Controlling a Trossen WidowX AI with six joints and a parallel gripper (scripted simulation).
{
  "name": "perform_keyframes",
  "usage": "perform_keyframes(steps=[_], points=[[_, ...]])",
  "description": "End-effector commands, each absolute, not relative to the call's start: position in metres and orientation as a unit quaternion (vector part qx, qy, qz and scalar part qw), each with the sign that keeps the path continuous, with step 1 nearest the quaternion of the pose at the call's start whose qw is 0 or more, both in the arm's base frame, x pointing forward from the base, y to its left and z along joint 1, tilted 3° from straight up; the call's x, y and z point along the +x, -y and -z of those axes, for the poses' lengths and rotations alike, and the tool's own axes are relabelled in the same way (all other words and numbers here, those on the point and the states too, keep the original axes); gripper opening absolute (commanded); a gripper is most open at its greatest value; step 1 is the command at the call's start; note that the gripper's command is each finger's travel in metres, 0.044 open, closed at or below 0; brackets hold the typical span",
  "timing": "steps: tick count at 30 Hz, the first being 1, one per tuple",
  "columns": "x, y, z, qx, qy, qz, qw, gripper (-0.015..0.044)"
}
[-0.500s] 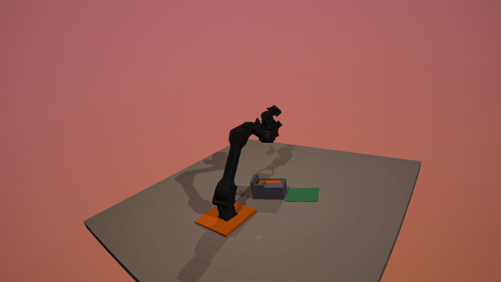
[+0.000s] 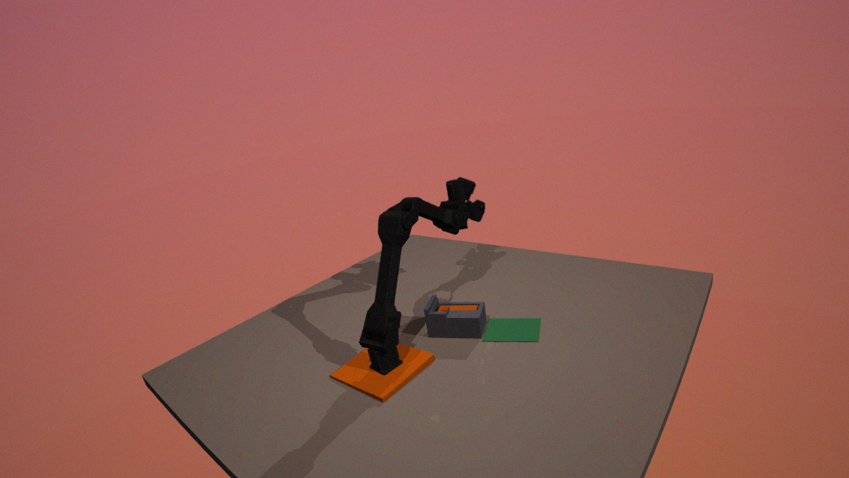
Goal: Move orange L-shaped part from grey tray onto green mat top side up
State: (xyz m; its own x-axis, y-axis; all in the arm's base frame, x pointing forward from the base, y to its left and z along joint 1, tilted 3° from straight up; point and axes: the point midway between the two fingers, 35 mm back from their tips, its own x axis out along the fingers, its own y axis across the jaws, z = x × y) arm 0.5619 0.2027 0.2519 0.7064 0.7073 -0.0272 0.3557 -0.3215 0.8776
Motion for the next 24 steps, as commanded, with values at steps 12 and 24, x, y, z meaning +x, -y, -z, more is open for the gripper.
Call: perform_keyframes(steps=[12, 24], points=[[0.461, -0.121, -0.185, 0.403, -0.433, -0.038, 0.805, 0.0180], [0.360, -0.076, -0.162, 0.121, -0.560, -0.059, 0.818, 0.0180]])
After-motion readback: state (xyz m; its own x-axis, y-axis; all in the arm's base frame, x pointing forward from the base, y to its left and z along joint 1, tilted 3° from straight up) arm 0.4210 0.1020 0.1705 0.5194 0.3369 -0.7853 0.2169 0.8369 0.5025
